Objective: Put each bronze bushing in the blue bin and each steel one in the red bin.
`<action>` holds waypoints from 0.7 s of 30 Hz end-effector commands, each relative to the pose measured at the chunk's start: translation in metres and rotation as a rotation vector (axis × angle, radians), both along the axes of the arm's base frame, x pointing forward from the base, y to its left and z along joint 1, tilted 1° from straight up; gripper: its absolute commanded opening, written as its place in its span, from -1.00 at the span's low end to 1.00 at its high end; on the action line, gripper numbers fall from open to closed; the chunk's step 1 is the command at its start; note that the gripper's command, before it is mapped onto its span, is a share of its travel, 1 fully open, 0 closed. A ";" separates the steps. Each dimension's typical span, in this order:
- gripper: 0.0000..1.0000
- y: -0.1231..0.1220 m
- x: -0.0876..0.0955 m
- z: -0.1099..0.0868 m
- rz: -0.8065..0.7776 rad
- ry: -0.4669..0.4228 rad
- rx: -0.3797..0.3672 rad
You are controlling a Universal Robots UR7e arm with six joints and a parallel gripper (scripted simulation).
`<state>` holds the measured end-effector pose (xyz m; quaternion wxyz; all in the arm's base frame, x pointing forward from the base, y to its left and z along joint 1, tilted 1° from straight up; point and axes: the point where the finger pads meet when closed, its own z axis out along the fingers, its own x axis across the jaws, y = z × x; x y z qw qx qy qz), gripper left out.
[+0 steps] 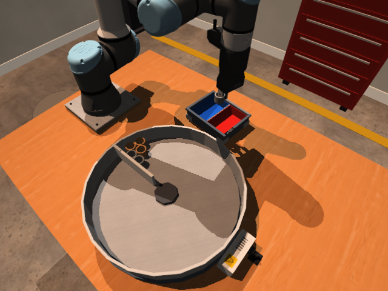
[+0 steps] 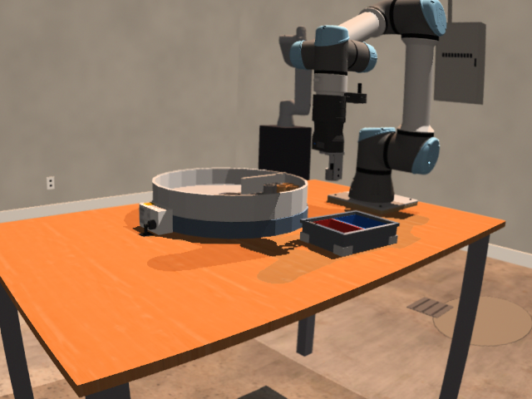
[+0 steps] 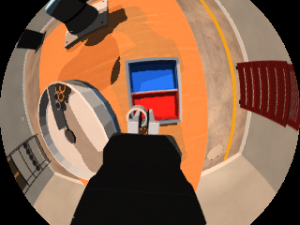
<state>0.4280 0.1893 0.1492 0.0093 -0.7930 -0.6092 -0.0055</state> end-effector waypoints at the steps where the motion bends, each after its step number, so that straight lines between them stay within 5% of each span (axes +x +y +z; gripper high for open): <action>1: -1.00 0.000 0.000 -0.014 0.000 -0.002 0.000; 21: -1.00 0.001 0.000 -0.064 0.000 -0.002 0.000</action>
